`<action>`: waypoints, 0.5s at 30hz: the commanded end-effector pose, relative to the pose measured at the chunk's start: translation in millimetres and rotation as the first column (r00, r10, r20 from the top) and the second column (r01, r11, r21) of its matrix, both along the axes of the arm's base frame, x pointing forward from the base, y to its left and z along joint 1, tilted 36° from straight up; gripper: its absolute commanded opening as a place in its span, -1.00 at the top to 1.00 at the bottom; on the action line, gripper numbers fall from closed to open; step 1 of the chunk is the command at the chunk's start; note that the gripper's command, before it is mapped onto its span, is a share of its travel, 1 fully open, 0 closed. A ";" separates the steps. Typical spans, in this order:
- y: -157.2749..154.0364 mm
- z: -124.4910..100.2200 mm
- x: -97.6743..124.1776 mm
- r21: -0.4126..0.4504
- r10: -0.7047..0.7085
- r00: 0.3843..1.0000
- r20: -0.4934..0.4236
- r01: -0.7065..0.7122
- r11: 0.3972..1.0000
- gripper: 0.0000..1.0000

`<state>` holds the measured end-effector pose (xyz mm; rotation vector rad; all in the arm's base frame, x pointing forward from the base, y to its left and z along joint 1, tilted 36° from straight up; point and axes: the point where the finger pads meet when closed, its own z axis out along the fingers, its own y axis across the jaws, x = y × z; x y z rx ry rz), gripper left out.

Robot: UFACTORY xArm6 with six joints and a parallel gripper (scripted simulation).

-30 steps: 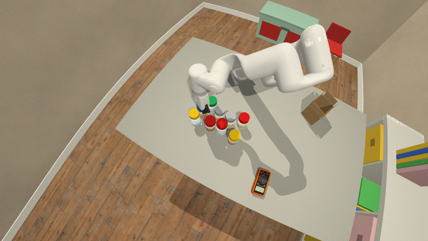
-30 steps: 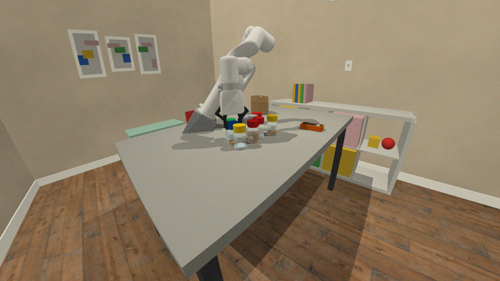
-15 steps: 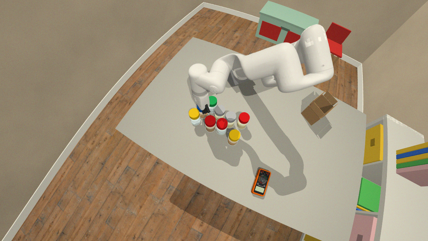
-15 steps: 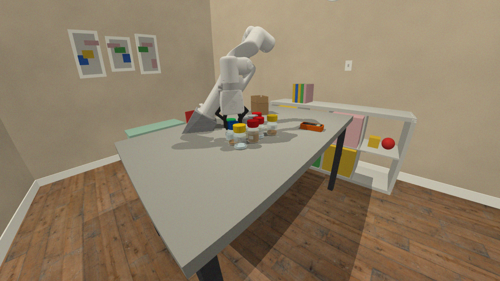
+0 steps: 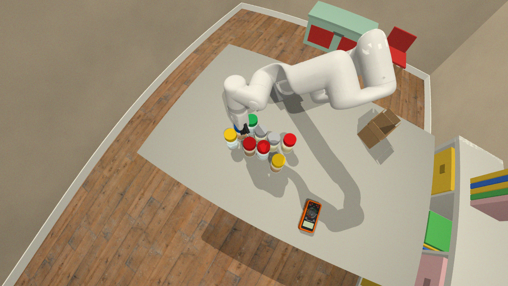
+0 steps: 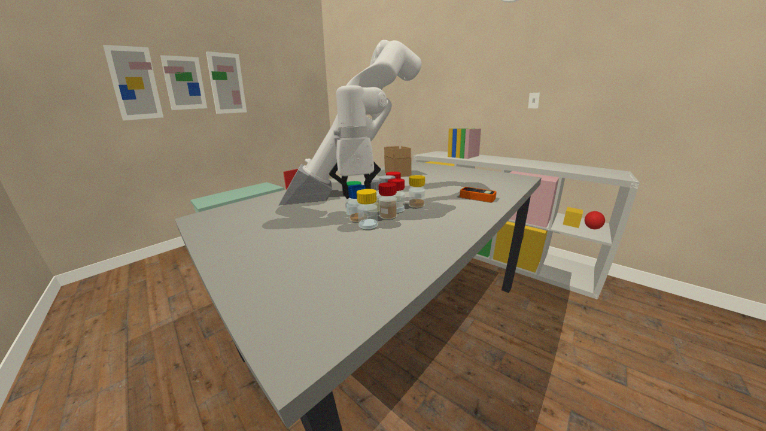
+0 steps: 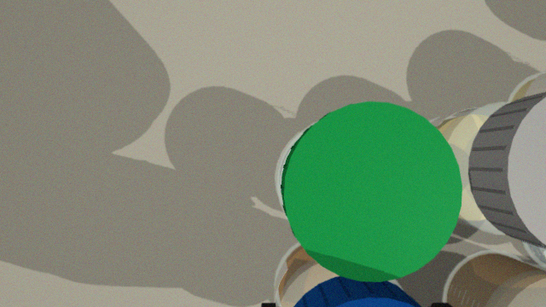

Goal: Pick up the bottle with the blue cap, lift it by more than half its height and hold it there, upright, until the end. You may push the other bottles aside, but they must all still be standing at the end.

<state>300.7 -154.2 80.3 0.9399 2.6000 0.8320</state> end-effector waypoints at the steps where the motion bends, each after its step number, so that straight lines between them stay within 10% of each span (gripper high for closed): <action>1: -6.6 10.0 -2.9 -0.006 -0.002 1.000 0.004 0.002 1.000 1.00; 15: -13.5 22.7 -9.4 -0.006 -0.002 1.000 0.004 0.002 1.000 1.00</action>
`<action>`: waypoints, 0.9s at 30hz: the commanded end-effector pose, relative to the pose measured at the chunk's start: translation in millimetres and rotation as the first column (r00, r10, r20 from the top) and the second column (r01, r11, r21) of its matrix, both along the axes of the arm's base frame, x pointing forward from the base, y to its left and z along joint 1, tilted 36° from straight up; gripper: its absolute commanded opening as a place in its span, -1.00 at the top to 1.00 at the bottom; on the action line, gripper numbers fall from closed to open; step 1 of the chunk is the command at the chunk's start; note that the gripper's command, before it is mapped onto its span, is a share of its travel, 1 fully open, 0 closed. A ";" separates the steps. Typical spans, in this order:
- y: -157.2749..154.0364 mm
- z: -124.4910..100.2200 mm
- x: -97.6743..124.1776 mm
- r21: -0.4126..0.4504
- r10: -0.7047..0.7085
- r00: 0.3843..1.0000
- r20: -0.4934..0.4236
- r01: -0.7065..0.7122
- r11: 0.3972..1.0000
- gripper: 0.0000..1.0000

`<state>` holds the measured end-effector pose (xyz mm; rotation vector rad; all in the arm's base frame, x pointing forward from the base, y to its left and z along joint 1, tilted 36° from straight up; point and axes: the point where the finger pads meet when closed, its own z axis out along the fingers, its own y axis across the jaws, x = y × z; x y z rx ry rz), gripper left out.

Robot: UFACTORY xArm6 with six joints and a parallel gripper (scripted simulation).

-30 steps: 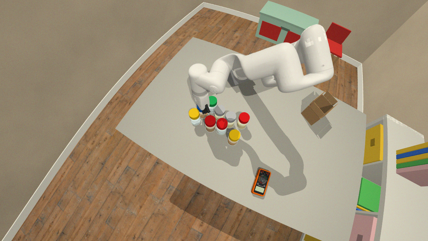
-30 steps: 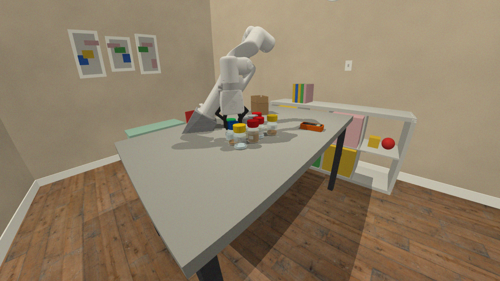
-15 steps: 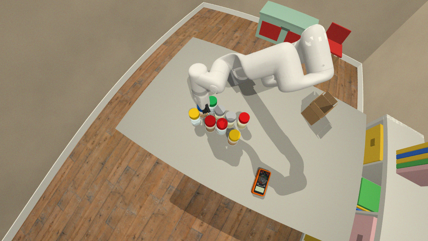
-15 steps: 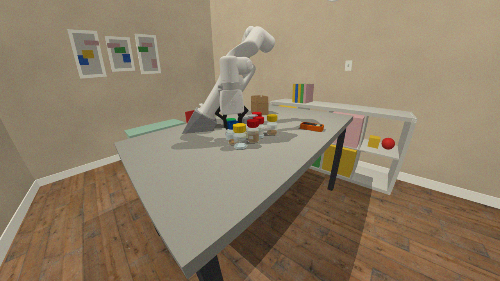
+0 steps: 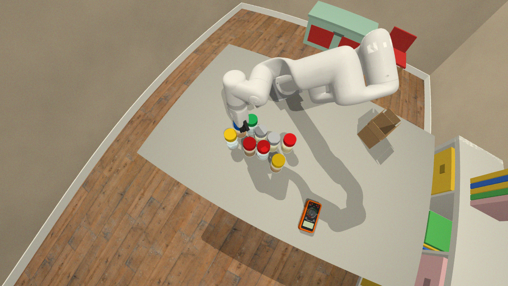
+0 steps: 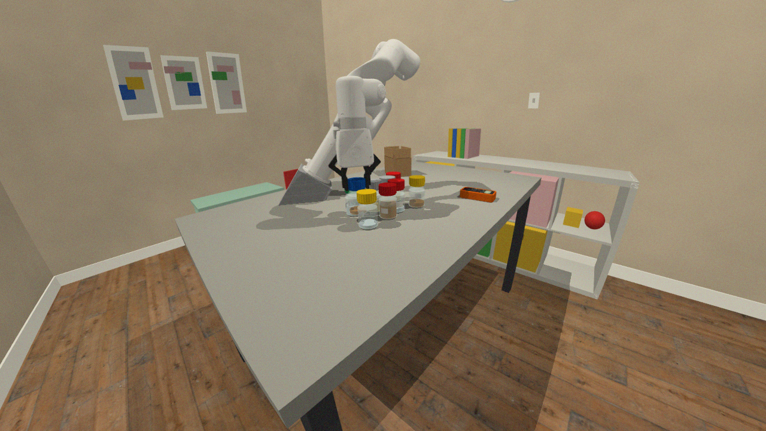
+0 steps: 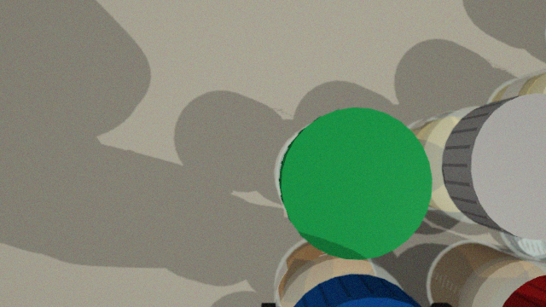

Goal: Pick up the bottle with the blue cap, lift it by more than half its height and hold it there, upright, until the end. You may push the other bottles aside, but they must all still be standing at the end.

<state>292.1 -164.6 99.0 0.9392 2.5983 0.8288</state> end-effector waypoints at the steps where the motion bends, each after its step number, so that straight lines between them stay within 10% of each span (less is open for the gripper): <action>1: -4.1 6.1 -1.9 -0.004 -0.001 1.000 0.002 0.001 1.000 1.00; 27: -16.3 30.4 -14.8 -0.002 -0.001 1.000 0.002 0.001 1.000 1.00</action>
